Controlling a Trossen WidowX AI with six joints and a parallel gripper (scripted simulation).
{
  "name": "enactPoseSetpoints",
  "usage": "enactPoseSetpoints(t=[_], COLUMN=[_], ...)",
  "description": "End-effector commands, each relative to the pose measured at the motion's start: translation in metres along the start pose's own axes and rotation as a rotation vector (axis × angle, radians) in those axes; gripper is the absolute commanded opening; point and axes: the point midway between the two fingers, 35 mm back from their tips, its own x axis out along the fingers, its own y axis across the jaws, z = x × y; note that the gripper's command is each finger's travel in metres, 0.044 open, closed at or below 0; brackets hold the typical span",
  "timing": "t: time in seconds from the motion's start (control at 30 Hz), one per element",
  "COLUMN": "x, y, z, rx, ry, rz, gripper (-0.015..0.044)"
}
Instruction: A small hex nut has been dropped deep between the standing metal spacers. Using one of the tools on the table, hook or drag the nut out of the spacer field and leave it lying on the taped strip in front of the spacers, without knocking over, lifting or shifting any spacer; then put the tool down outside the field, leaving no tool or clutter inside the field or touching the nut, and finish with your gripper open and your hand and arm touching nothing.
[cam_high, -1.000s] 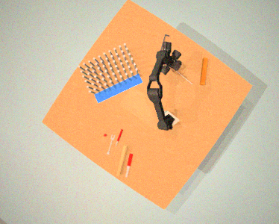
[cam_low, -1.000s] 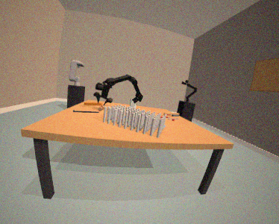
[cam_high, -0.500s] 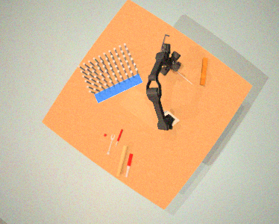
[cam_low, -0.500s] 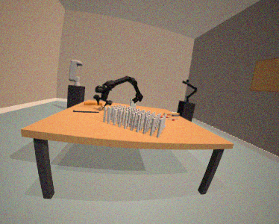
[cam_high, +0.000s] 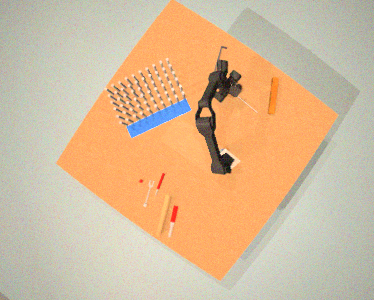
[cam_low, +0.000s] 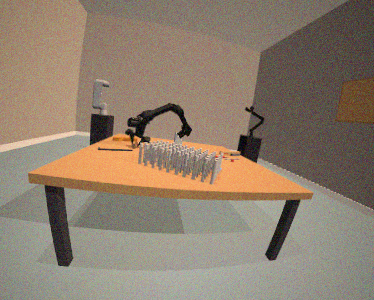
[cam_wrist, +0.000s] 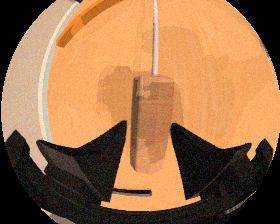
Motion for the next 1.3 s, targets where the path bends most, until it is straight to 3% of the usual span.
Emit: enactPoseSetpoints(t=[0.0, 0.17, 0.37, 1.27], x=[0.002, 0.002, -0.022, -0.157], y=[-0.001, -0.001, 0.010, 0.048], z=[0.000, 0.000, 0.001, 0.047], rx=[0.005, 0.005, 0.005, 0.004], ry=[0.003, 0.003, 0.003, -0.004], rz=[-0.006, -0.006, -0.003, 0.004], gripper=[0.0187, 0.0154, 0.0000, 0.0000])
